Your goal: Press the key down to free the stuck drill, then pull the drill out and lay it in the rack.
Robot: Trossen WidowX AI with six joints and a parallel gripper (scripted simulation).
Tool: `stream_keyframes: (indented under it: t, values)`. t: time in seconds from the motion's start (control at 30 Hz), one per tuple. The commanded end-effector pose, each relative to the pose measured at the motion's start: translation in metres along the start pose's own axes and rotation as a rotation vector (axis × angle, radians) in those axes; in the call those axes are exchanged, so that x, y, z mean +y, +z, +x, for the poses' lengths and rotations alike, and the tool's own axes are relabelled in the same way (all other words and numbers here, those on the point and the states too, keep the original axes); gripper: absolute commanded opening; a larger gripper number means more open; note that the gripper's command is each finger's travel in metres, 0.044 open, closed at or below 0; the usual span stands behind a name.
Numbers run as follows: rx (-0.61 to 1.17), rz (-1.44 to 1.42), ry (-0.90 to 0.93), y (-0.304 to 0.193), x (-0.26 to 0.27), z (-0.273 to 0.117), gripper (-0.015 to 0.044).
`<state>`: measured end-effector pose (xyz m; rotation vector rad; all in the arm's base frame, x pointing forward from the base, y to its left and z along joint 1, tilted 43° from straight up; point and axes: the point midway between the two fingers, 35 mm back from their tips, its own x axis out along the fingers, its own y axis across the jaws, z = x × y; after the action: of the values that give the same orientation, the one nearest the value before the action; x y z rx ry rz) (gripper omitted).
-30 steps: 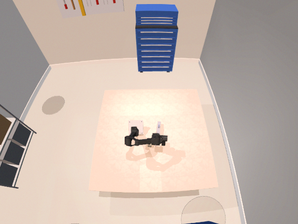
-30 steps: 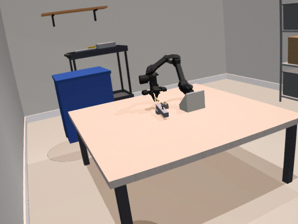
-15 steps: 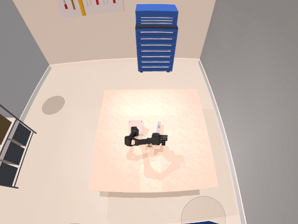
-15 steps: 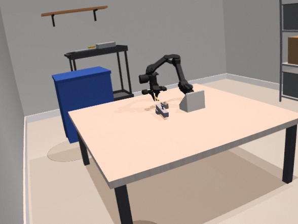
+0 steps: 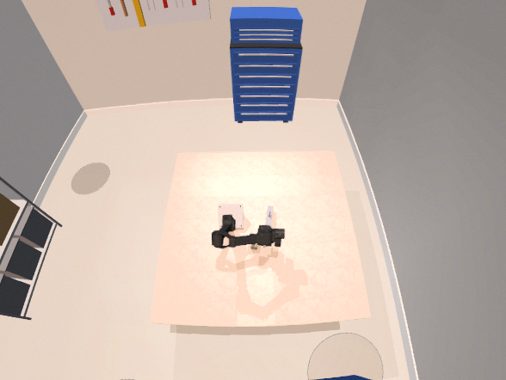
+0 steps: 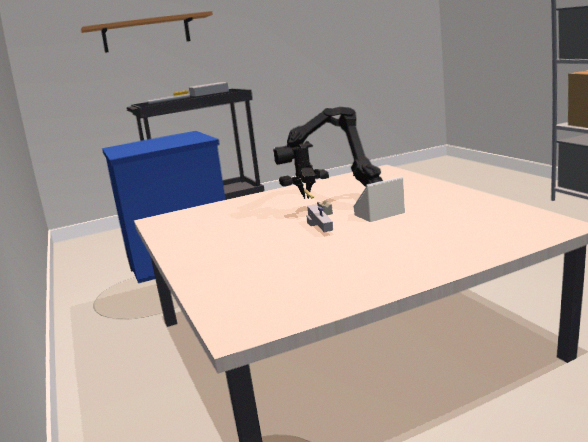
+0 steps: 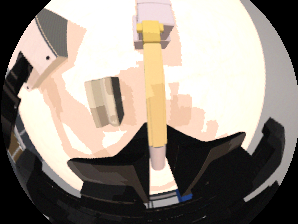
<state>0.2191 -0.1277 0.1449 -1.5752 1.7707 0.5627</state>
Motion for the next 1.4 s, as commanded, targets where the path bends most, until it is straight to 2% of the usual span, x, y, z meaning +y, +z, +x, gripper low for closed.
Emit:
stream_keyframes:
  t: [0.0, 1.37]
  values:
    - [0.004, 0.007, -0.004, -0.0019, -0.0018, -0.0021, 0.0000]
    - [0.003, 0.008, -0.005, -0.0048, -0.0052, -0.0068, 0.0000]
